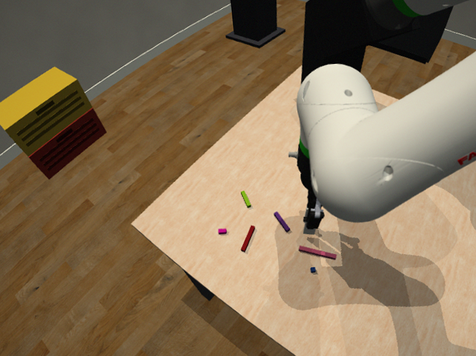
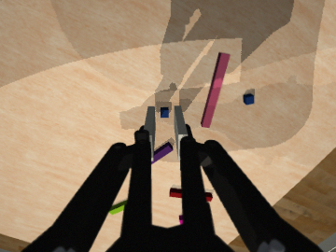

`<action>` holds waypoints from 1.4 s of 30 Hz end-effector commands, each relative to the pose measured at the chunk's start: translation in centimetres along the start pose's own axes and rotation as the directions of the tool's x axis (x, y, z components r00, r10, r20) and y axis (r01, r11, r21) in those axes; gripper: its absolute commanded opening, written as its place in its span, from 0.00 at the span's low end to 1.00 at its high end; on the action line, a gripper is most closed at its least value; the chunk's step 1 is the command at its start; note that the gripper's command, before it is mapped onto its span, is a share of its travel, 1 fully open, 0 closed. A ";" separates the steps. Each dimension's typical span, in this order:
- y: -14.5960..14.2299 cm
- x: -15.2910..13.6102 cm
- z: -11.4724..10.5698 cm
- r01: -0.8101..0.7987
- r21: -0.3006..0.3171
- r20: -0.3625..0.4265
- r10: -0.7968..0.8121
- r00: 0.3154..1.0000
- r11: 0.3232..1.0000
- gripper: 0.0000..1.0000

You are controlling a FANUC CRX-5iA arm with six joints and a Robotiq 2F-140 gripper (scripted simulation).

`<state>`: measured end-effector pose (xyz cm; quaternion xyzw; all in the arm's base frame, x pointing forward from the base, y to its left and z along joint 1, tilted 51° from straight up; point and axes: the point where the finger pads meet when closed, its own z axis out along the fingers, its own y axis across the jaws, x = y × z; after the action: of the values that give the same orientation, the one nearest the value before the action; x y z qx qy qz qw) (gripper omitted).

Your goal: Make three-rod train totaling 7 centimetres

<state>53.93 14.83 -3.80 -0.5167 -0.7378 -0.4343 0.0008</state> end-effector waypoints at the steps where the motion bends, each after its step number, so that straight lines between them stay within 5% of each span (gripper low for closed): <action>1: 0.0 0.0 0.0 0.000 0.000 0.000 0.000 1.000 1.000 0.15; 42: 0.0 0.0 1.7 0.000 0.000 0.000 0.000 1.000 1.000 0.15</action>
<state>54.67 15.89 -4.83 -0.5167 -0.7378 -0.4343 0.0008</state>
